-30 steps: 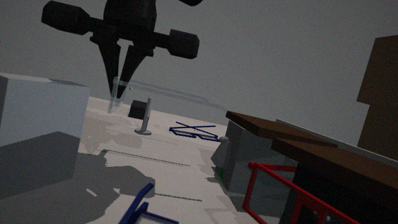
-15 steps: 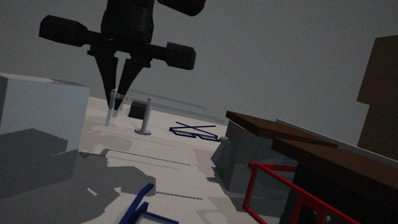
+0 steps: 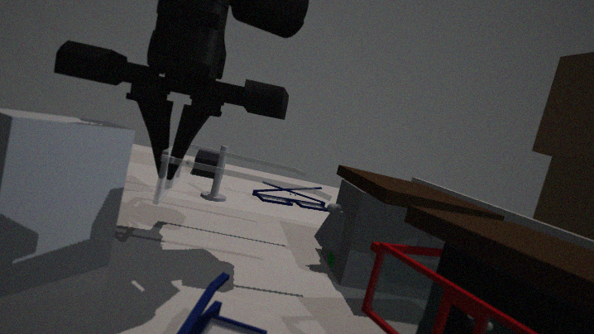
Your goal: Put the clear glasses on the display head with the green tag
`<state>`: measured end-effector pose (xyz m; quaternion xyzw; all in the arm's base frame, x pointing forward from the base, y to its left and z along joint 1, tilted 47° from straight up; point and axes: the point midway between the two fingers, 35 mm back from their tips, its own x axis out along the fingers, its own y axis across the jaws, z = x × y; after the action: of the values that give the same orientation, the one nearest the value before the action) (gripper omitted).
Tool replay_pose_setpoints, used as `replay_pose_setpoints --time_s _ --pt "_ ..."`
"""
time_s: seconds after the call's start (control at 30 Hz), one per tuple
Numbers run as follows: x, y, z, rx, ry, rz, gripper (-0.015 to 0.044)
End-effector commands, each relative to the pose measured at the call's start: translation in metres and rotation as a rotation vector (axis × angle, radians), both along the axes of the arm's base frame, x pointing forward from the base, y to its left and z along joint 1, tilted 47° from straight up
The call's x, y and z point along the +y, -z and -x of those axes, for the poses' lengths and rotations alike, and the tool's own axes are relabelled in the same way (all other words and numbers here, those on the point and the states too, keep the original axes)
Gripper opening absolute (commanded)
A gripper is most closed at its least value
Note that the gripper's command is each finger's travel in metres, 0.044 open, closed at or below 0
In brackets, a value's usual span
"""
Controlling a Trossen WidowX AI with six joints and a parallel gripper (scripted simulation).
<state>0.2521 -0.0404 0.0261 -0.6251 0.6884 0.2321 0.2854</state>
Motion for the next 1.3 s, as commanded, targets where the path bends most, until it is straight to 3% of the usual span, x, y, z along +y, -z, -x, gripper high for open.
replay_pose_setpoints --time_s 0.0,1.27 --pt "-0.002 0.001 0.000 0.006 -0.007 0.005 0.0000" --pt "-0.009 0.001 -0.045 -0.002 -0.013 0.007 0.0000"
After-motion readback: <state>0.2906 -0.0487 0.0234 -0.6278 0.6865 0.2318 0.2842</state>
